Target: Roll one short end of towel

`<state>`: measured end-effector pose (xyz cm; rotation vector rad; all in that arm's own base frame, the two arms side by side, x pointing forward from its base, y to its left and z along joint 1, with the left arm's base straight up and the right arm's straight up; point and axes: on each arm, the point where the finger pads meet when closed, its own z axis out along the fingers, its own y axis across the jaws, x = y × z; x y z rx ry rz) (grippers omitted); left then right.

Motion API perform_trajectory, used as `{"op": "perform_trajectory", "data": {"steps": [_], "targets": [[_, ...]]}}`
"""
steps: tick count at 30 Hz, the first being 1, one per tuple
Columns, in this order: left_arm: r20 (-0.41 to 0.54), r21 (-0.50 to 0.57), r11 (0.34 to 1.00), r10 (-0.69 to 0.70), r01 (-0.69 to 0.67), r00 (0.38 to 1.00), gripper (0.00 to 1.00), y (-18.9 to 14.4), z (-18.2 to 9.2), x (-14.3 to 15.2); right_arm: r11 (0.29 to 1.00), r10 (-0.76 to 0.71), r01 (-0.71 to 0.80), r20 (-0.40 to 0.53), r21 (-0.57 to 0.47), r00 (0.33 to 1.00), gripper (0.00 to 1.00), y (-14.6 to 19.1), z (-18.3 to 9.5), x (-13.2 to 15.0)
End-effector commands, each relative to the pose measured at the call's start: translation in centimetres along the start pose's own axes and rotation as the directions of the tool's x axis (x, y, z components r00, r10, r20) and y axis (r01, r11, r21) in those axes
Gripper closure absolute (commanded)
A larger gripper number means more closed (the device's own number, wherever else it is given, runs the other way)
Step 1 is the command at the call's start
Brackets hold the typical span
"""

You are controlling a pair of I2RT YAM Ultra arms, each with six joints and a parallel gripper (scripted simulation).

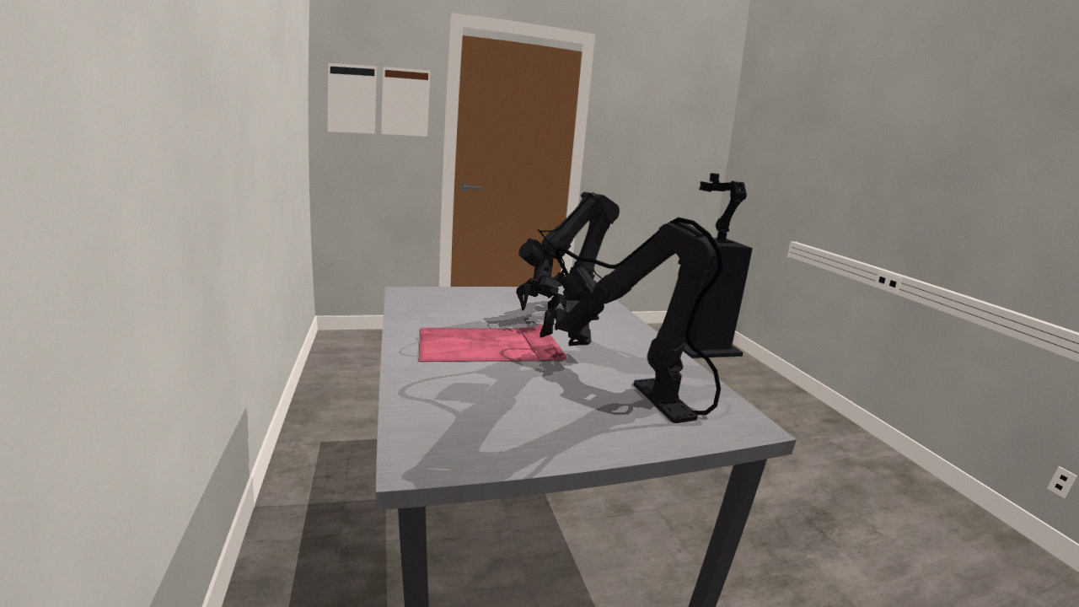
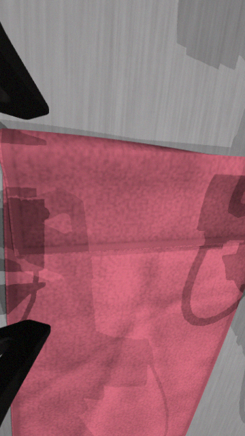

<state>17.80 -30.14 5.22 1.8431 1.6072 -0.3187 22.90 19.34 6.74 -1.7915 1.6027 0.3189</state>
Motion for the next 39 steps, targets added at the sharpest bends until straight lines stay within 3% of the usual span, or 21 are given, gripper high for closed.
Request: {"op": "perform_trajectory", "data": {"steps": [1, 25, 27, 29, 39], "targets": [[0.041, -0.02, 1.0, 0.018, -0.017, 0.999, 0.02, 0.5, 0.8, -1.0, 1.0, -0.019, 0.019, 0.008, -0.003, 1.0, 0.02, -0.1, 0.2, -0.4], [0.041, -0.02, 1.0, 0.018, -0.017, 0.999, 0.02, -0.3, 2.9, 0.4, 1.0, -0.019, 0.019, 0.008, -0.003, 1.0, 0.02, -0.1, 0.2, -0.4], [0.041, -0.02, 1.0, 0.018, -0.017, 0.999, 0.11, -0.3, 3.0, 0.4, 1.0, -0.019, 0.019, 0.008, -0.003, 1.0, 0.02, -0.1, 0.2, -0.4], [0.041, -0.02, 1.0, 0.018, -0.017, 0.999, 0.11, -0.3, 3.0, 0.4, 1.0, -0.019, 0.019, 0.008, -0.003, 1.0, 0.02, -0.1, 0.2, -0.4], [0.041, -0.02, 1.0, 0.018, -0.017, 0.999, 0.53, -0.6, 3.5, 0.8, 1.0, -0.019, 0.019, 0.008, -0.003, 1.0, 0.02, -0.1, 0.2, -0.4]]}}
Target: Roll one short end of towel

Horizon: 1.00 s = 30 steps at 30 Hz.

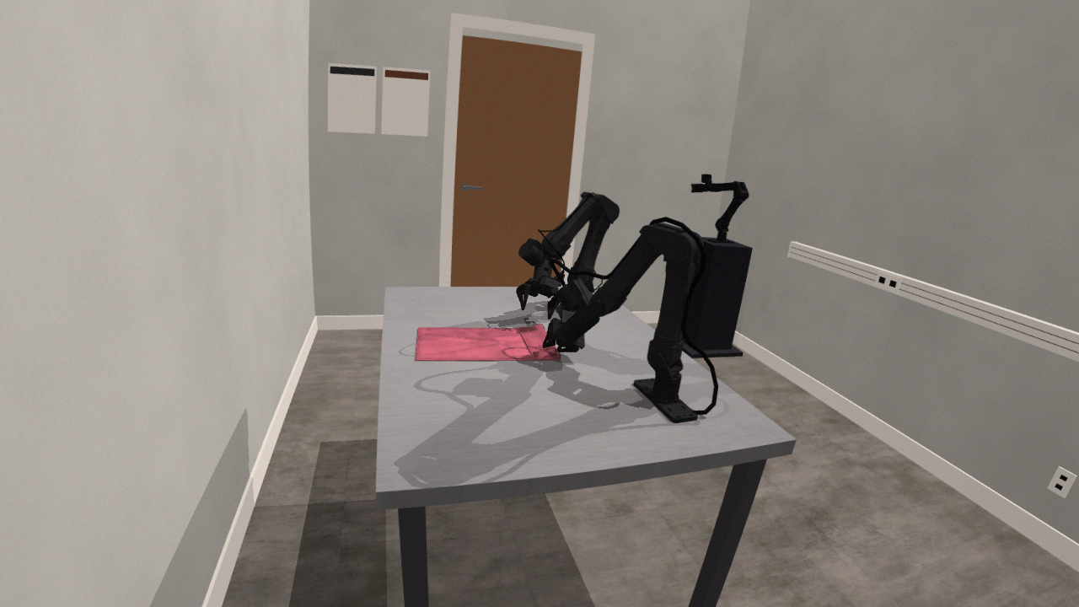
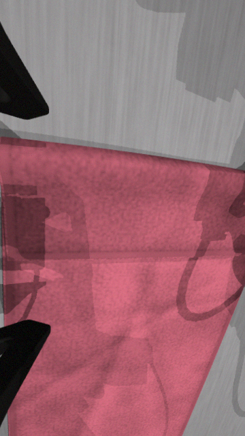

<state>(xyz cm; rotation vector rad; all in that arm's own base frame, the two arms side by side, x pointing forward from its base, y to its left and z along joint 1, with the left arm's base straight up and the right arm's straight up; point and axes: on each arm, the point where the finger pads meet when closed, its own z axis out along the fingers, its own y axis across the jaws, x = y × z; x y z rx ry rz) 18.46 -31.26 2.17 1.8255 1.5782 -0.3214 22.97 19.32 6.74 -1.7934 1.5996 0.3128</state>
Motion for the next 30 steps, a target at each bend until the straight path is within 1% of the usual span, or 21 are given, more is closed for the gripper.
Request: {"op": "perform_trajectory", "data": {"steps": [1, 5, 7, 18, 30], "targets": [[0.015, -0.001, 1.0, 0.008, -0.007, 1.0, 0.57, -0.27, 0.38, -0.15, 1.0, -0.014, 0.014, 0.01, -0.006, 1.0, 0.02, -0.08, 0.21, -0.4], [0.015, -0.001, 1.0, 0.008, -0.007, 1.0, 0.74, -0.36, 0.57, 0.01, 1.0, -0.014, 0.014, 0.01, -0.006, 1.0, 0.02, -0.08, 0.21, -0.4], [0.015, -0.001, 1.0, 0.008, -0.007, 1.0, 0.74, -0.36, 0.57, 0.01, 1.0, -0.014, 0.014, 0.01, -0.006, 1.0, 0.02, -0.08, 0.21, -0.4], [0.015, -0.001, 1.0, 0.008, -0.007, 1.0, 0.86, -0.45, 0.77, 0.17, 1.0, -0.014, 0.014, 0.01, -0.006, 1.0, 0.02, -0.08, 0.21, -0.4], [0.015, -0.001, 1.0, 0.007, -0.007, 1.0, 0.89, -0.47, 0.81, 0.2, 1.0, -0.014, 0.014, 0.01, -0.006, 1.0, 0.02, -0.08, 0.21, -0.4]]}}
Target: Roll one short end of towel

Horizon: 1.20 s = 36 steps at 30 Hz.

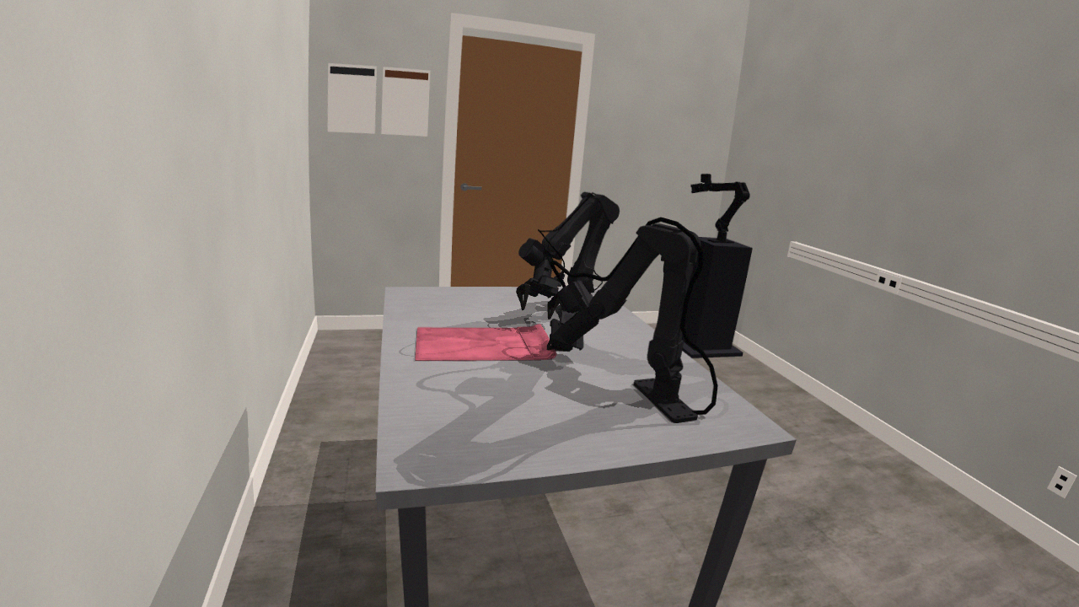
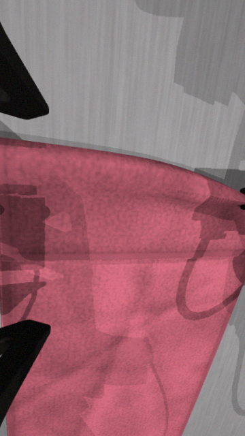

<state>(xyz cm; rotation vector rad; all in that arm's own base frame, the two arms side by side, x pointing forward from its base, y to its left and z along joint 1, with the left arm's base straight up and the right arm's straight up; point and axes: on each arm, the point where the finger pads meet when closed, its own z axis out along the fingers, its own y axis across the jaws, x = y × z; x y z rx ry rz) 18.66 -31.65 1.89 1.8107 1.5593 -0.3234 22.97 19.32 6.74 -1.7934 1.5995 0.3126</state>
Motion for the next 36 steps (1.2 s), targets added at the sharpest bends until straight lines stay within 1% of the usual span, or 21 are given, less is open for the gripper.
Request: {"op": "perform_trajectory", "data": {"steps": [1, 5, 9, 11, 19, 26, 28, 36], "targets": [[-0.004, 0.016, 1.0, 0.0, 0.0, 1.0, 0.89, -0.6, 0.3, 0.3, 1.0, -0.014, 0.014, 0.01, -0.006, 1.0, 0.02, -0.1, 0.2, -0.4], [-0.007, 0.043, 0.999, -0.022, 0.022, 1.0, 0.89, -0.6, 0.3, 0.3, 1.0, -0.011, 0.011, 0.008, -0.003, 1.0, 0.02, -0.1, 0.3, -0.4], [-0.014, 0.092, 0.994, -0.06, 0.061, 0.998, 0.89, -0.5, 0.2, 0.2, 1.0, -0.004, 0.004, 0.005, 0.003, 1.0, 0.02, 0.0, 0.5, -0.4], [-0.014, 0.092, 0.994, -0.06, 0.061, 0.998, 0.89, -0.5, 0.2, 0.2, 1.0, -0.004, 0.004, 0.005, 0.003, 1.0, 0.02, 0.0, 0.5, -0.4], [-0.048, 0.236, 0.955, -0.174, 0.181, 0.984, 0.89, -0.5, 0.1, 0.1, 1.0, 0.016, -0.016, -0.004, 0.02, 1.0, 0.02, 0.1, 0.9, -0.3], [-0.104, 0.382, 0.872, -0.288, 0.306, 0.952, 0.89, -0.4, -0.1, 0.0, 0.999, 0.034, -0.034, -0.012, 0.034, 0.999, 0.02, 0.2, 1.3, -0.2], [-0.104, 0.382, 0.872, -0.288, 0.306, 0.952, 0.89, -0.4, -0.1, 0.0, 0.999, 0.034, -0.034, -0.012, 0.034, 0.999, 0.02, 0.2, 1.3, -0.2], [-0.191, 0.529, 0.726, -0.403, 0.44, 0.895, 0.89, -0.3, -0.3, -0.2, 0.998, 0.045, -0.044, -0.017, 0.043, 0.999, 0.02, 0.3, 1.5, -0.1]]}}
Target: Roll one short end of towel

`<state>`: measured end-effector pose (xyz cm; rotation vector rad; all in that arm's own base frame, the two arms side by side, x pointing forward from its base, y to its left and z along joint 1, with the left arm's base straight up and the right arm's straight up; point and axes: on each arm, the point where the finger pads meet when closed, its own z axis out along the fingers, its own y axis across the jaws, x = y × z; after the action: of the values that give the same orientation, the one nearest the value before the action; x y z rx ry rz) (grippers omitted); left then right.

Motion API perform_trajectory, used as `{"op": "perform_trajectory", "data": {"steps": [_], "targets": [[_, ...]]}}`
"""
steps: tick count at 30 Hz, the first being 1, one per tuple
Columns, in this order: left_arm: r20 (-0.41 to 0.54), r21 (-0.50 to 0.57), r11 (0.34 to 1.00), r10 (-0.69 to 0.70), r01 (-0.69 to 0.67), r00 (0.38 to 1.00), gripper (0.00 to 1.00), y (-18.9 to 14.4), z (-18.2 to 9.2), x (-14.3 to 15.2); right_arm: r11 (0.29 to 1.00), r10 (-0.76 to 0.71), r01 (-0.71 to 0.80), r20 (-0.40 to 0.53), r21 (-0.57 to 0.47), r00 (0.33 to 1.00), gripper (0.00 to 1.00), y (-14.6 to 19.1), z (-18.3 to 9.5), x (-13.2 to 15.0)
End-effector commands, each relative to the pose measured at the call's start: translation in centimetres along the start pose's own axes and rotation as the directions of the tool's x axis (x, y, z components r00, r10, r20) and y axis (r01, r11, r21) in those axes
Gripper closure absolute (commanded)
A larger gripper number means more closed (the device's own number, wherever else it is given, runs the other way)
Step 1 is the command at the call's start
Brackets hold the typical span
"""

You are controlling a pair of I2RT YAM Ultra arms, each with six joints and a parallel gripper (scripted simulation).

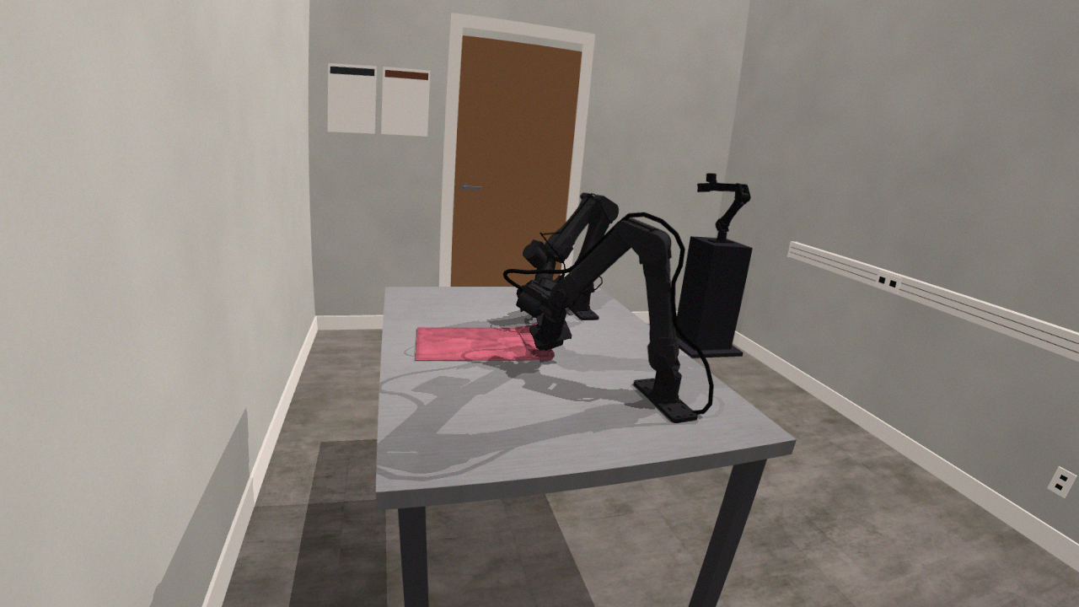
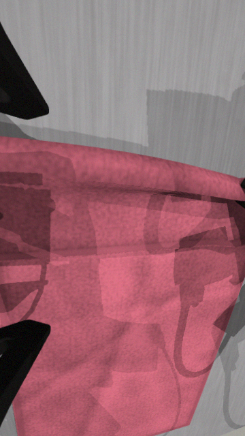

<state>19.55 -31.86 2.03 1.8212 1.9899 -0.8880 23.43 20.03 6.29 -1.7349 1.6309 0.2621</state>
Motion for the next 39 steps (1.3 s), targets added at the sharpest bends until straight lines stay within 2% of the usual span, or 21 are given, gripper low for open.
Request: {"op": "perform_trajectory", "data": {"steps": [1, 7, 18, 39], "targets": [[-0.048, 0.166, 0.981, -0.09, 0.097, 0.995, 0.89, -1.27, 0.01, 0.34, 1.0, 0.016, -0.016, -0.002, -0.015, 1.0, 0.02, 0.57, 0.58, 0.06], [-0.083, 0.283, 0.938, -0.184, 0.2, 0.979, 0.89, -1.31, -0.12, 0.24, 1.0, 0.016, -0.016, -0.002, -0.015, 1.0, 0.02, 0.57, 0.58, 0.06], [-0.129, 0.39, 0.871, -0.27, 0.299, 0.954, 0.89, -1.35, -0.26, 0.13, 1.0, 0.016, -0.016, -0.002, -0.015, 1.0, 0.02, 0.57, 0.58, 0.06], [-0.137, 0.408, 0.857, -0.284, 0.315, 0.949, 0.89, -1.07, 0.64, 0.84, 0.999, -0.013, 0.014, 0.013, -0.04, 1.0, 0.02, 0.49, 0.39, 0.3]]}}
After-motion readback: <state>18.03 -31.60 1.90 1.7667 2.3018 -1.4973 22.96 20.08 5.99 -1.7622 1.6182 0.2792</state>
